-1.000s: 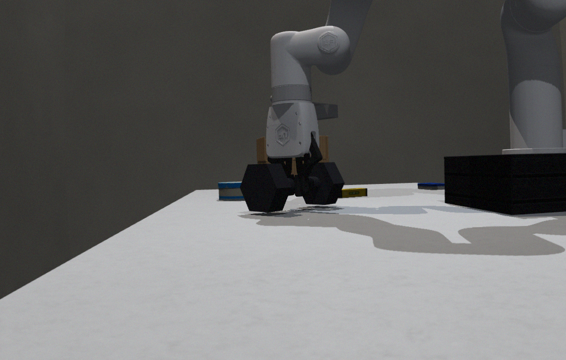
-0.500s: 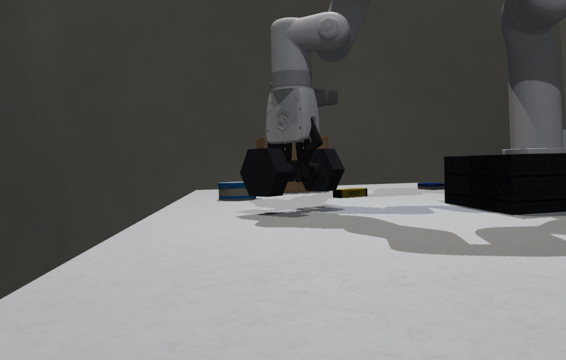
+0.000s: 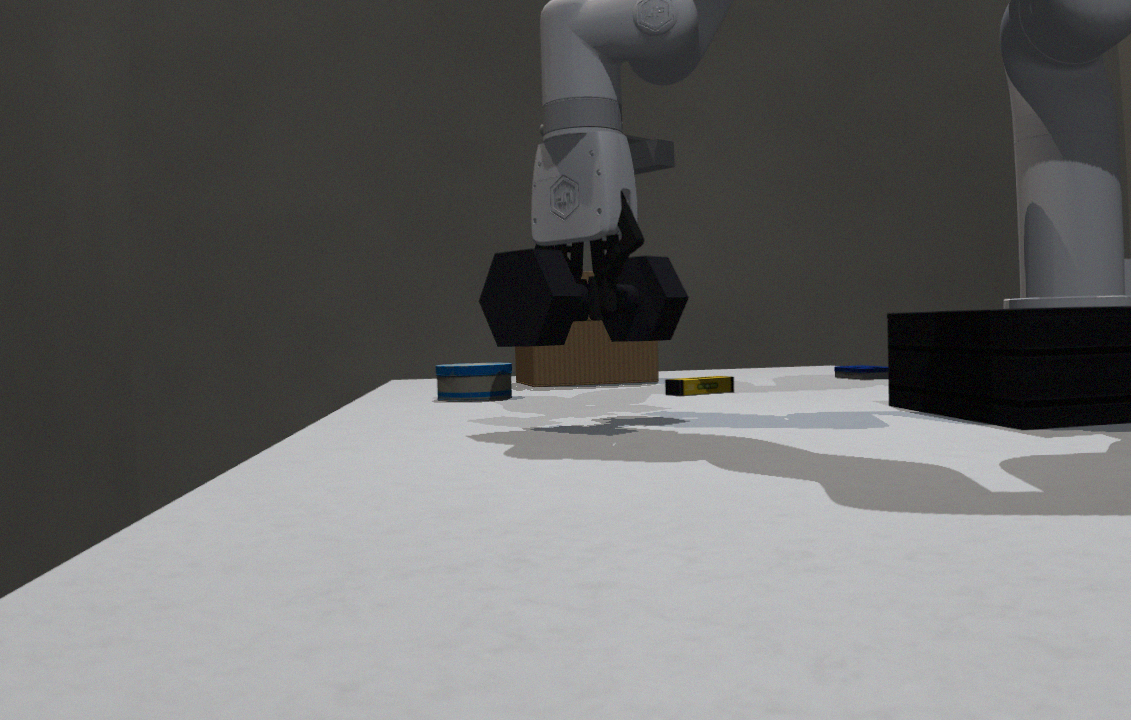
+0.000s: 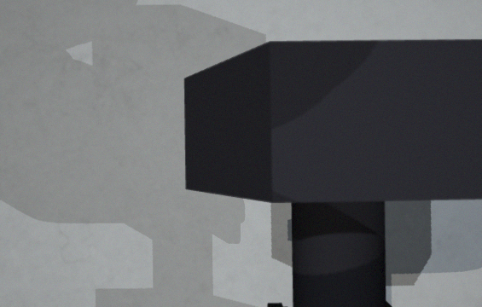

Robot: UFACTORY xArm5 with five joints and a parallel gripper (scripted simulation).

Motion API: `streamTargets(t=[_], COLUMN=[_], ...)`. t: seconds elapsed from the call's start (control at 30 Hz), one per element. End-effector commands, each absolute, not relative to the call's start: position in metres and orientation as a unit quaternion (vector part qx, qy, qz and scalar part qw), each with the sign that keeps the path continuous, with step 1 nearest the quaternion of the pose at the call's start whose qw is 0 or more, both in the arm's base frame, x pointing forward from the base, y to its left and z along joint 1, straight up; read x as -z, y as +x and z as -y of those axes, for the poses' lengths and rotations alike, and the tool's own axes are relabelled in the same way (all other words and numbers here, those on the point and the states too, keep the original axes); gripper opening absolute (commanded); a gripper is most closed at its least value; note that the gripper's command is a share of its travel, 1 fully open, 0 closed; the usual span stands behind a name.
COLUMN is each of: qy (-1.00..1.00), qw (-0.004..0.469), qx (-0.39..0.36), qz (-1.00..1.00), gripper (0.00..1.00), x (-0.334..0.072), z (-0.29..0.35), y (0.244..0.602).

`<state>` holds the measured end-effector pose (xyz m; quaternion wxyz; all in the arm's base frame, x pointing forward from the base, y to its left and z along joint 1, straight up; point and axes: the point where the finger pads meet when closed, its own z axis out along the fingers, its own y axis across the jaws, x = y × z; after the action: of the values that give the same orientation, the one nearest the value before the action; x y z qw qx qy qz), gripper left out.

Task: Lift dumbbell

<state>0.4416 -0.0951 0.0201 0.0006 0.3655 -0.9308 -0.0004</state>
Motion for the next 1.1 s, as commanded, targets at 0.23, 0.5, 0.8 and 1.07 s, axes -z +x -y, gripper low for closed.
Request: streamTargets(t=[0.23,0.5,0.8,1.07], qy=[0.366,0.366,0.366,0.366], qw=[-0.002,-0.002,-0.002,-0.002], qx=[-0.001,-0.001,-0.001,-0.001], qz=[0.931,0.931,0.931,0.931], gripper=[0.0,0.0,0.0,0.0], x=[-0.054,-0.066,-0.075,-0.076], z=[0.096,0.096,0.096,0.096], y=[0.444,0.444,0.443,0.443])
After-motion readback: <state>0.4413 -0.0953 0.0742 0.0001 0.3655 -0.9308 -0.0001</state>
